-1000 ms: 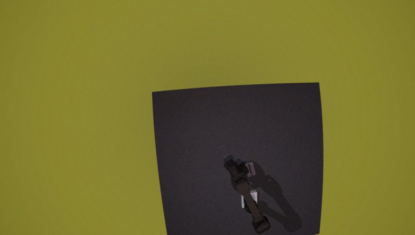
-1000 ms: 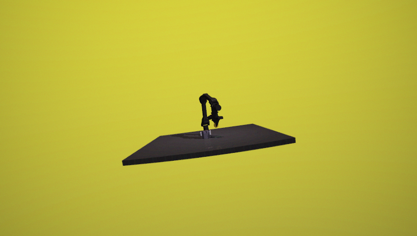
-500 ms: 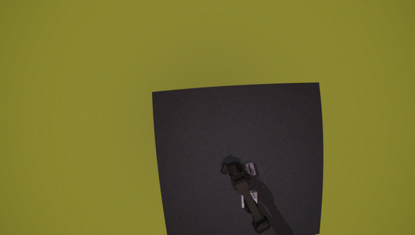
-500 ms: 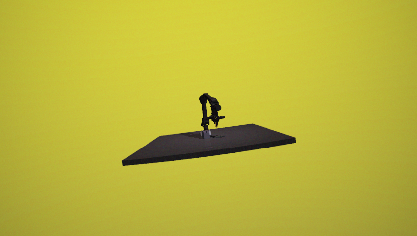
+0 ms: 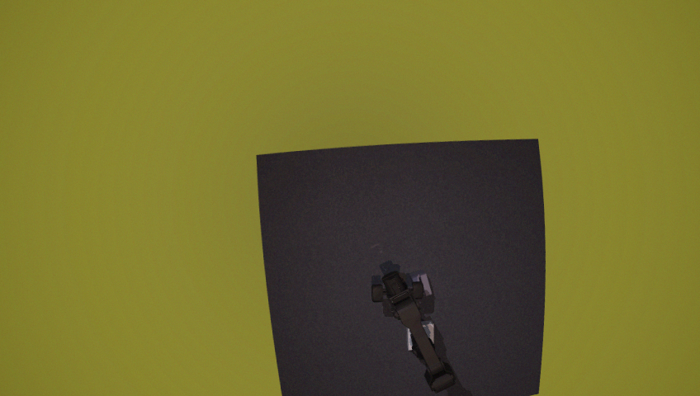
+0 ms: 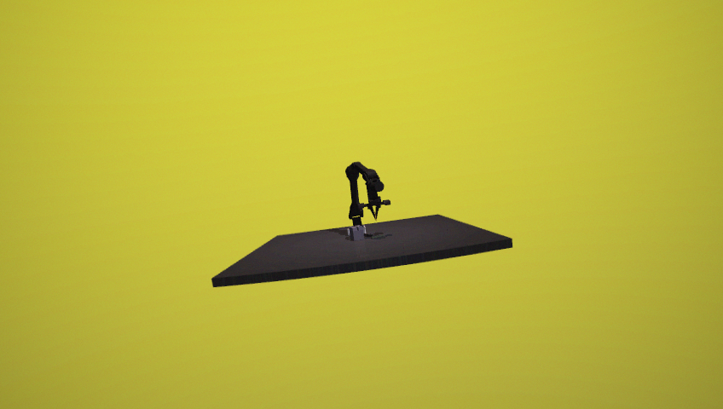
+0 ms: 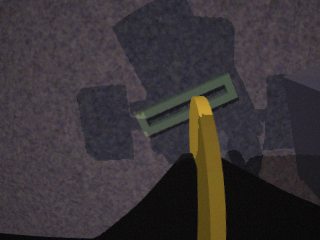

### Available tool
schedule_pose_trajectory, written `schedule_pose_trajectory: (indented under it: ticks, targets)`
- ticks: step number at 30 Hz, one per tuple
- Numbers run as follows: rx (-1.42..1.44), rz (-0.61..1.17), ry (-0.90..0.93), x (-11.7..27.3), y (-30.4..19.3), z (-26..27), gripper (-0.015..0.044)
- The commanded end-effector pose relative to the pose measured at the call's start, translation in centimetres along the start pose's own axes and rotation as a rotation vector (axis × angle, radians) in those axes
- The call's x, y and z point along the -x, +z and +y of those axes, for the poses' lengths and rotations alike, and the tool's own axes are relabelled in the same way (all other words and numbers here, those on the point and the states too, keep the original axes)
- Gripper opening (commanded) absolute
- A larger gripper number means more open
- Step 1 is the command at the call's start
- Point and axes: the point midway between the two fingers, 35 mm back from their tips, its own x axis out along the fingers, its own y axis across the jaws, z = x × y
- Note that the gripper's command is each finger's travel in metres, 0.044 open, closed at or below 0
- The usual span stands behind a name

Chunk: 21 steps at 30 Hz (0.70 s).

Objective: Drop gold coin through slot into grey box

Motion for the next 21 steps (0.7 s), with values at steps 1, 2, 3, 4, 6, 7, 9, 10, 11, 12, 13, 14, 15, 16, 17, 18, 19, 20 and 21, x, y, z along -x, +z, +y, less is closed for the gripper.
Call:
schedule_pose_trajectory:
  ticks: [1, 2, 3, 4, 6, 7, 9, 10, 11, 12, 13, 14, 15, 16, 17, 18, 19, 20, 21]
  targets:
    - [0.147, -0.006, -0.004, 0.2, 0.3, 0.0, 0.0000]
    - [0.180, -0.006, -0.004, 0.2, 0.3, 0.0, 0.0000]
    - [0.212, -0.006, -0.004, 0.2, 0.3, 0.0, 0.0000]
    - [0.238, -0.006, -0.004, 0.2, 0.3, 0.0, 0.0000]
    - [0.258, -0.006, -0.004, 0.2, 0.3, 0.0, 0.0000]
    - [0.258, -0.006, -0.004, 0.2, 0.3, 0.0, 0.0000]
    - [0.258, -0.006, -0.004, 0.2, 0.3, 0.0, 0.0000]
    - [0.258, -0.006, -0.004, 0.2, 0.3, 0.0, 0.0000]
    - [0.258, -0.006, -0.004, 0.2, 0.3, 0.0, 0.0000]
    - [0.258, -0.006, -0.004, 0.2, 0.3, 0.0, 0.0000]
    - [0.258, -0.006, -0.004, 0.2, 0.3, -0.2, 0.0000]
    - [0.258, -0.006, -0.004, 0.2, 0.3, -0.4, 0.0000]
    - [0.258, -0.006, -0.005, 0.2, 0.3, -0.6, 0.0000]
    - [0.258, -0.006, -0.005, 0.2, 0.3, -0.9, 0.0000]
    - [0.258, -0.006, -0.005, 0.2, 0.3, -1.2, 0.0000]
    - [0.259, -0.006, -0.005, 0.2, 0.3, -1.4, 0.0000]
    - [0.259, -0.006, -0.005, 0.3, 0.3, -1.7, 0.0000]
    - [0.259, -0.006, -0.005, 0.3, 0.2, -2.0, 0.0000]
    - [0.259, -0.006, -0.006, 0.3, 0.2, -2.2, 0.0000]
